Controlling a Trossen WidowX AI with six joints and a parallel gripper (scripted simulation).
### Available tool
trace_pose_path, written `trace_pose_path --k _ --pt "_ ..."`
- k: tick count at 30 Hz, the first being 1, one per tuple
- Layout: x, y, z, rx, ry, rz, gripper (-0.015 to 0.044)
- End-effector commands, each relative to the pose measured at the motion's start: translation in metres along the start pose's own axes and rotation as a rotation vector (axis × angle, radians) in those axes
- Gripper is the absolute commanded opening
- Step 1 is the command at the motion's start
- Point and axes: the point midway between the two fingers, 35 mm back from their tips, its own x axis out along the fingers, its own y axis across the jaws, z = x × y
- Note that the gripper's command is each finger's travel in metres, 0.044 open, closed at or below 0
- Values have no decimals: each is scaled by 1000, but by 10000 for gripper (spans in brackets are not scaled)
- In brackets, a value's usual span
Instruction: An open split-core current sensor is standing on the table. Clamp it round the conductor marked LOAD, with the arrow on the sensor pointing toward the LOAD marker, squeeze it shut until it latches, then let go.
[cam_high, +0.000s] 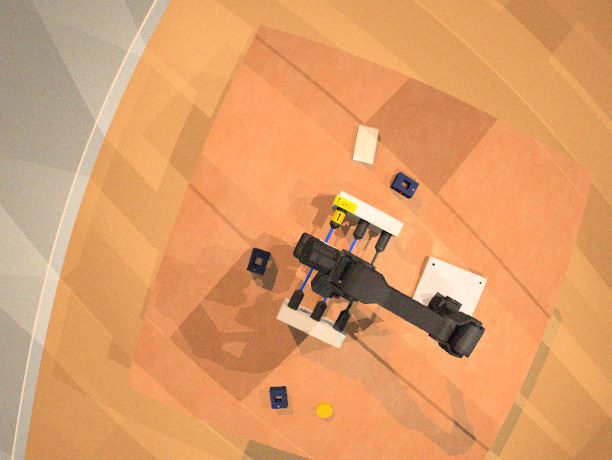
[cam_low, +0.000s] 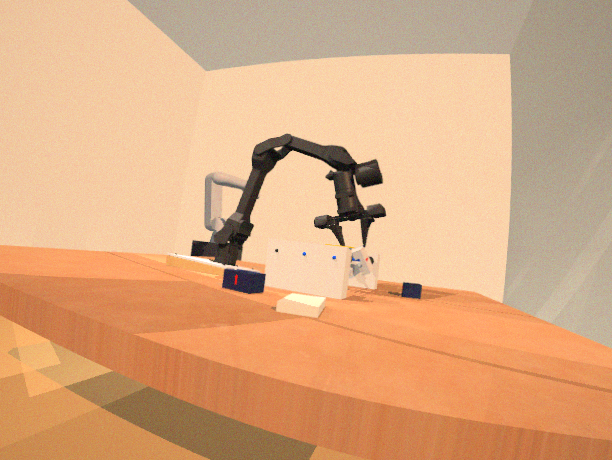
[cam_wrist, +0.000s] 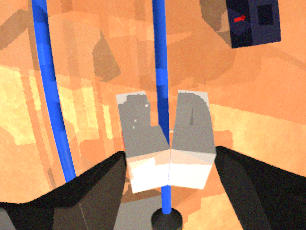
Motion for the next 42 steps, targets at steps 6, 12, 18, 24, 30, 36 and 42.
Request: trace_pose_path --k 6,12,18,24,30,36,42 --pt "0 0 0 0 1 0 0" --pt "0 0 0 0 1 0 0" --pt "0 -3 0 1 2 35 0" --pt "2 -7 -1 2 3 99 0" --pt "3 -10 -1 3 4 163 0" --pt "5 -12 -1 5 5 227 0" --pt "3 -12 1 8 -2 208 105"
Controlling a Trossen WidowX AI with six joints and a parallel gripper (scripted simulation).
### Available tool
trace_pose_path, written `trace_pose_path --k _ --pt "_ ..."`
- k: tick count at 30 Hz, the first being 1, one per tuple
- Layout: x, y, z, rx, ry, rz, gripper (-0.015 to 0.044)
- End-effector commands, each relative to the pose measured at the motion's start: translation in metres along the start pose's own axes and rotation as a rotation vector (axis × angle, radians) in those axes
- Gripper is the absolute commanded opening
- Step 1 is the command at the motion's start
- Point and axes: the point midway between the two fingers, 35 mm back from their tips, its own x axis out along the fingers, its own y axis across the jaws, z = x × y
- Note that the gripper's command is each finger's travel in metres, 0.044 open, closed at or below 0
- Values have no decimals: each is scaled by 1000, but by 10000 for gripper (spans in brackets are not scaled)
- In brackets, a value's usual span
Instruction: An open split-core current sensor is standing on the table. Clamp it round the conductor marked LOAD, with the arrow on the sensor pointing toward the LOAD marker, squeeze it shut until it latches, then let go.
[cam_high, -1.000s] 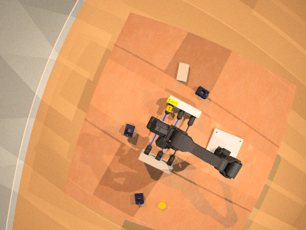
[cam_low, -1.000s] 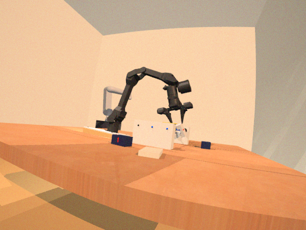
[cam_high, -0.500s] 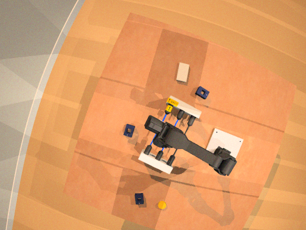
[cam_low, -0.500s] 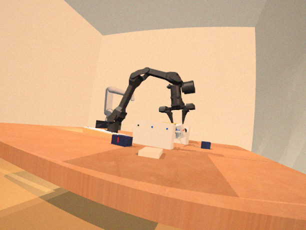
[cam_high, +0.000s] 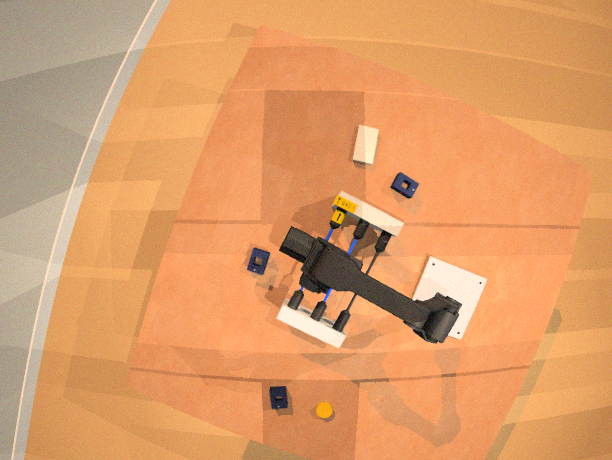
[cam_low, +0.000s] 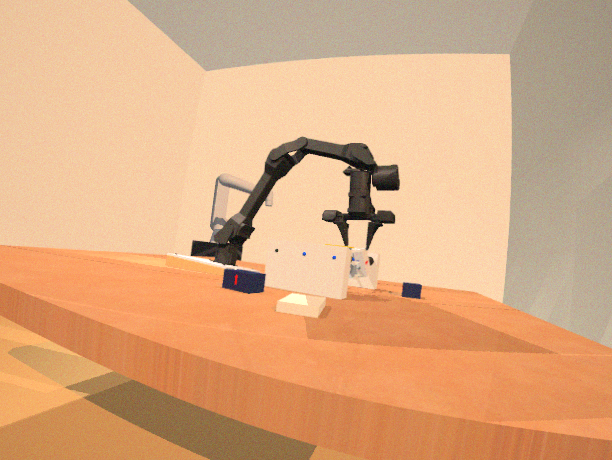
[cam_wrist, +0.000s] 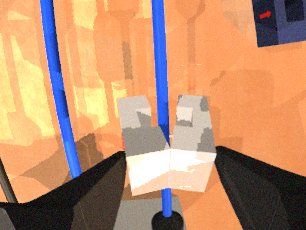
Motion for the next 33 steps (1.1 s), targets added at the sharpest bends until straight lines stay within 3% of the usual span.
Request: trace_pose_path --k 1,13,20,24,33 --pt "0 0 -1 2 1 -3 131" --pt "0 0 -1 2 1 -3 440" --pt "0 0 -1 2 1 -3 440" --pt "35 1 -5 0 8 48 440" --pt "40 1 -6 0 9 53 440"
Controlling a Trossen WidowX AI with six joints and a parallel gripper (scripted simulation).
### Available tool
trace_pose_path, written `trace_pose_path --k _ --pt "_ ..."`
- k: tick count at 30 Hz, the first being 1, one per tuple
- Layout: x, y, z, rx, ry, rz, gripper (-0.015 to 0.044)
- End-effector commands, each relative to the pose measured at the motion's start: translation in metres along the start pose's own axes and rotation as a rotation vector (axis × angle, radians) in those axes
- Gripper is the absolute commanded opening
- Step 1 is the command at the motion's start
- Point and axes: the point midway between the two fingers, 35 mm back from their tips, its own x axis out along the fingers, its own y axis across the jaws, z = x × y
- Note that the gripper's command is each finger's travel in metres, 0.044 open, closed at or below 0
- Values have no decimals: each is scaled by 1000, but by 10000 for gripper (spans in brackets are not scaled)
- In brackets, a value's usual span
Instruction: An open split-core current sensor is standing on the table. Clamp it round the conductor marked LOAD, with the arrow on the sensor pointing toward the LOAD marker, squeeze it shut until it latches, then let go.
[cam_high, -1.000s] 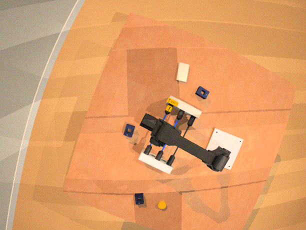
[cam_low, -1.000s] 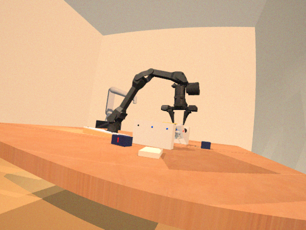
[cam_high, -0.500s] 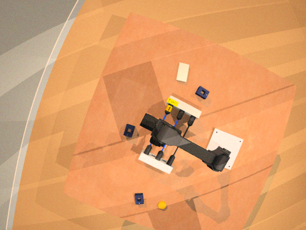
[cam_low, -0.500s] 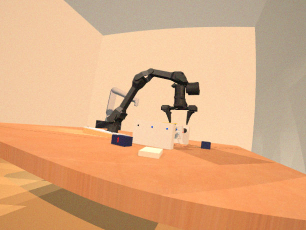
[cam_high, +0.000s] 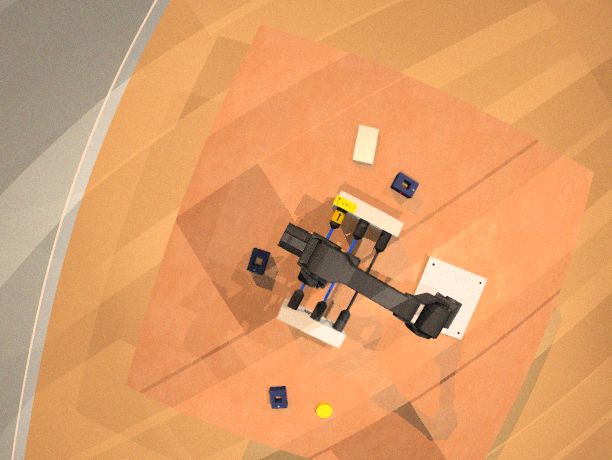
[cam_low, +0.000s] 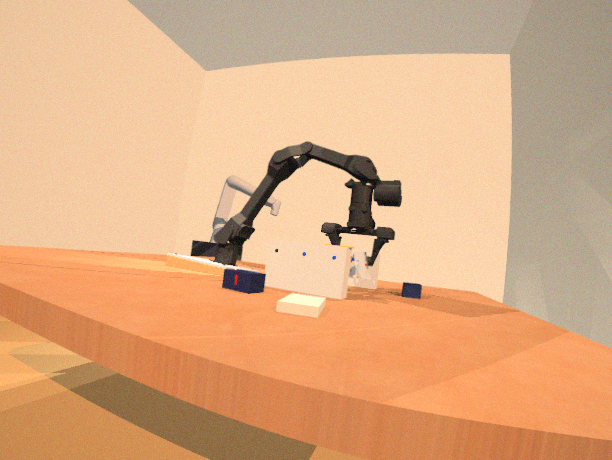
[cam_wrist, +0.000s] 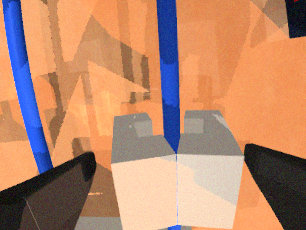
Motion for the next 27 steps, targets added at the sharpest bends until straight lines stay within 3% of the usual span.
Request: trace_pose_path --k 1,20,27 --pt "4 0 -1 -5 6 -1 440" --pt "30 0 -1 -5 6 -1 440" --pt "26 -1 0 -5 0 -4 393"
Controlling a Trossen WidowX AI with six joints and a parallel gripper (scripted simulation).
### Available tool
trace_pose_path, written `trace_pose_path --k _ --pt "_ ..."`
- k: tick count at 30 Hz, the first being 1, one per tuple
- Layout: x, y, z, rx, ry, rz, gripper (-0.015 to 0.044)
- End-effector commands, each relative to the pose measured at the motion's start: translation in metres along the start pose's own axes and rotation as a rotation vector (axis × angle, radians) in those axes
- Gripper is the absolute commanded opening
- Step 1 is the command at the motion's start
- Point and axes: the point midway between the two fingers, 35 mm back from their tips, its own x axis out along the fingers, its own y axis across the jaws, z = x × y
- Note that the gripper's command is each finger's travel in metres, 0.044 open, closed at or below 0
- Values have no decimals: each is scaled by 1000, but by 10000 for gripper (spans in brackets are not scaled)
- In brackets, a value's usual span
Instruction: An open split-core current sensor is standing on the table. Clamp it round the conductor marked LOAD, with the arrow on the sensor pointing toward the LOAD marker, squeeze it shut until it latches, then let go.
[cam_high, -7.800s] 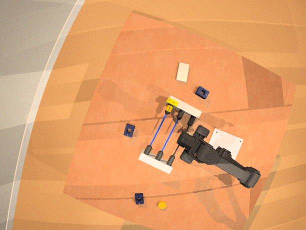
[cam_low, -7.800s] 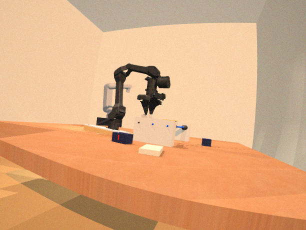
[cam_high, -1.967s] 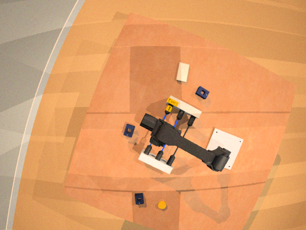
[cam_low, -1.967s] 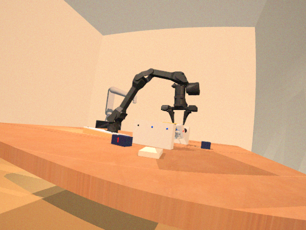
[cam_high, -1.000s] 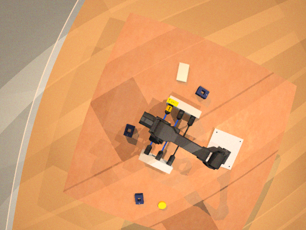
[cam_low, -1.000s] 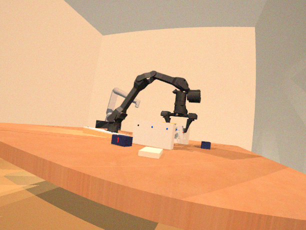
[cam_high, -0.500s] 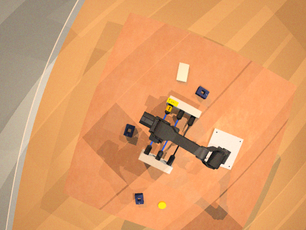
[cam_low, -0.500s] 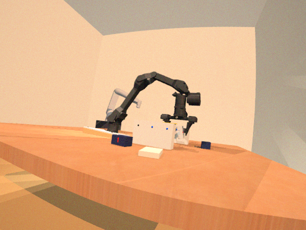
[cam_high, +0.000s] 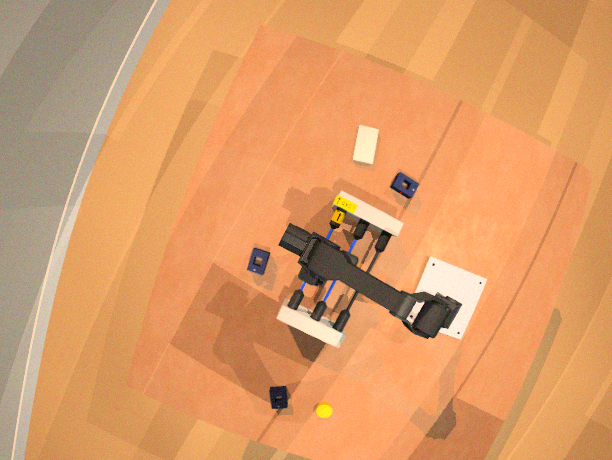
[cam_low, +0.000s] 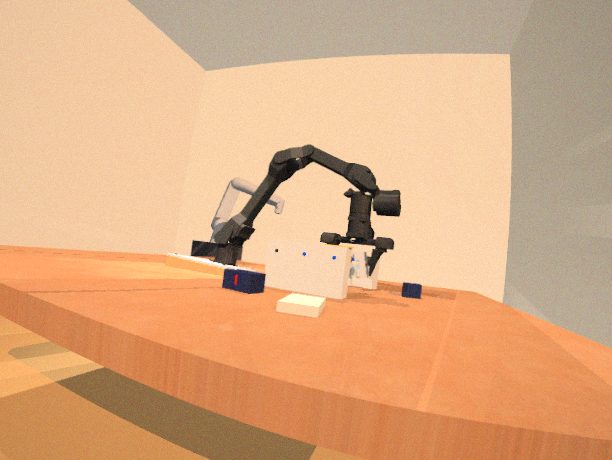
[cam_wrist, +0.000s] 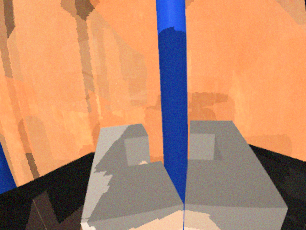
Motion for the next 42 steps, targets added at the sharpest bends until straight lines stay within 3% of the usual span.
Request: trace_pose_path --k 1,16,27,42 --pt "-1 0 0 0 0 0 387" --pt "-1 0 0 0 0 0 287" --pt "-1 0 0 0 0 0 0" --pt "-1 0 0 0 0 0 0"
